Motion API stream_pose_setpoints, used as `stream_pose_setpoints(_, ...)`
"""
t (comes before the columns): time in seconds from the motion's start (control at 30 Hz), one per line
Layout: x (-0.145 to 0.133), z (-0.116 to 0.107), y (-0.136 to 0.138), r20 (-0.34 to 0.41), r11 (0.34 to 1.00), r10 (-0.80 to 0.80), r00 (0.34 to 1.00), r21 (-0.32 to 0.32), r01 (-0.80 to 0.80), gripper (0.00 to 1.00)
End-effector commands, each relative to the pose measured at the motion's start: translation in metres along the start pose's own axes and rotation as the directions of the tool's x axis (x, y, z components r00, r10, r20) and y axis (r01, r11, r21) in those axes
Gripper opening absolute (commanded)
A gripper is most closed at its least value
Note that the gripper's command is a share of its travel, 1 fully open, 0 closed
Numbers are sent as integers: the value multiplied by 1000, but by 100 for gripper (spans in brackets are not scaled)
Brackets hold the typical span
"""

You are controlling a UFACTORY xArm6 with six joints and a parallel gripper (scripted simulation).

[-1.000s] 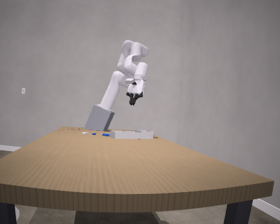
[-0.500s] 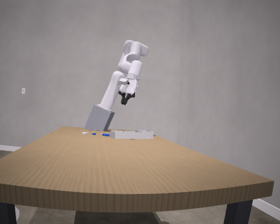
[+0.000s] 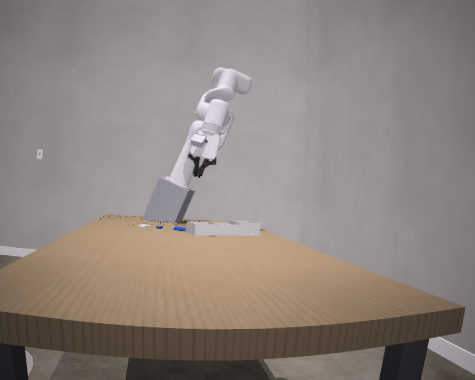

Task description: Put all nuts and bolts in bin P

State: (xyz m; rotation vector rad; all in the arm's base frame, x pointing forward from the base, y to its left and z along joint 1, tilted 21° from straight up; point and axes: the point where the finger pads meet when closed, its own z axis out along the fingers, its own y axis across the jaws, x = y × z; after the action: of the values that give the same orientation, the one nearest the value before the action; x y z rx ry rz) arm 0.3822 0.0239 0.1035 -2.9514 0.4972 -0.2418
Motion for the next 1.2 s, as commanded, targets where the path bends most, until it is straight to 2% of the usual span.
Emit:
stream_pose_setpoints(0.0, 3, 4, 19, 57, 995, -83, 995, 55, 80, 7)
stream_pose_setpoints(0.23, 4, 8, 37, 86, 979, -174, 981, 123, 163, 7)
stream_pose_setpoints(0.3, 6, 10, 47, 87, 961, -232, 969, 175, 214, 7)
stream_pose_setpoints(0.4, 6, 10, 47, 87, 960, -235, 968, 179, 217, 7)
stream_pose_setpoints(0.47, 7, 12, 56, 71, 933, -296, 953, 237, 272, 7)
stream_pose_setpoints(0.97, 7, 12, 56, 71, 933, -296, 953, 237, 272, 7)
stream_pose_setpoints(1.07, 17, 27, 39, 35, 878, -432, 901, 245, 411, 7)
stream_pose_setpoints(1.17, 26, 43, 21, 16, 841, -500, 866, 246, 482, 7)
